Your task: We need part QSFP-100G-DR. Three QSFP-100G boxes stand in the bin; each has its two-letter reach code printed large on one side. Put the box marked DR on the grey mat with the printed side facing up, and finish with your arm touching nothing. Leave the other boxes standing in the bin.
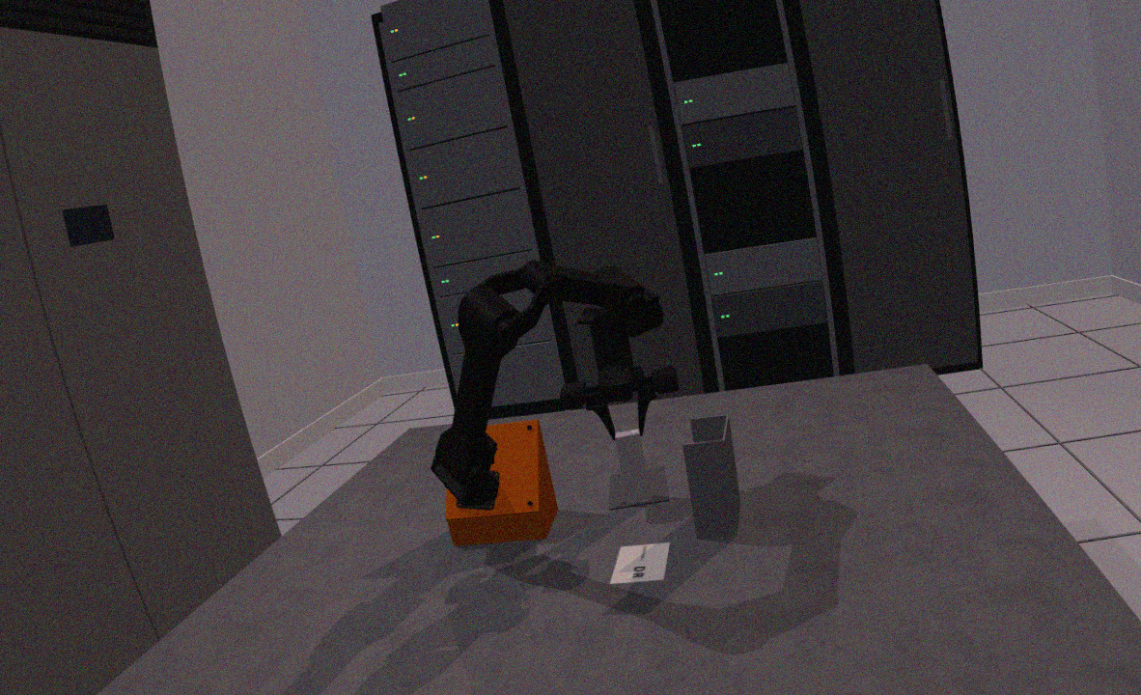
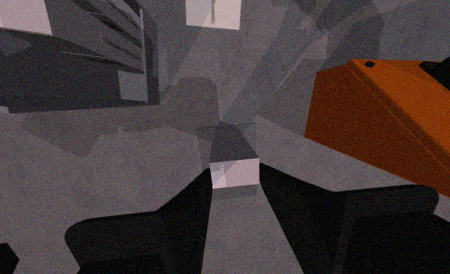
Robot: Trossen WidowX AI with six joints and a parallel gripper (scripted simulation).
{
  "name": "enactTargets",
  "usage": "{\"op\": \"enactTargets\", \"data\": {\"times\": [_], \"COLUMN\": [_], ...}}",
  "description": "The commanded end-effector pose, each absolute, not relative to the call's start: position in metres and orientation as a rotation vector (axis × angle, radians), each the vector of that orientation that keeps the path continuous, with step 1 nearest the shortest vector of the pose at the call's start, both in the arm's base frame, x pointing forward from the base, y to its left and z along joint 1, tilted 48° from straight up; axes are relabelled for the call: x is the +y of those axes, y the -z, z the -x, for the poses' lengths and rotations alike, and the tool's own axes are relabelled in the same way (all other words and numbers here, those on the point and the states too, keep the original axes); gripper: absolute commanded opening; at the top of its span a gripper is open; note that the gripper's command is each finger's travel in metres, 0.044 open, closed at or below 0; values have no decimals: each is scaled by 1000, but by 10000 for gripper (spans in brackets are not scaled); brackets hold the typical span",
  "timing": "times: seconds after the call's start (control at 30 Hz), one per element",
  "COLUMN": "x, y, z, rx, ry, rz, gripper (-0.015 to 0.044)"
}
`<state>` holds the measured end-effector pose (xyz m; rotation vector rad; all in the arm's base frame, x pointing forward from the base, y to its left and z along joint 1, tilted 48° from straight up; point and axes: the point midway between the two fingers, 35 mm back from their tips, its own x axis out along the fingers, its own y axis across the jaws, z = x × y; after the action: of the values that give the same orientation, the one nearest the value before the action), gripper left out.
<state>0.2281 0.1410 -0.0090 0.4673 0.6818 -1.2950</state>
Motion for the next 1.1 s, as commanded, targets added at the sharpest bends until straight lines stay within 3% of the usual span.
{"op": "enactTargets", "data": {"times": [0.0,0.1,1.07], "x": [141,141,166], "y": [9,9,-15], "z": [-228,-228,-215], "rx": [682,682,653], "ry": [1295,1295,1086], "rz": [-467,-467,-549], "gripper": [182,240,240]}}
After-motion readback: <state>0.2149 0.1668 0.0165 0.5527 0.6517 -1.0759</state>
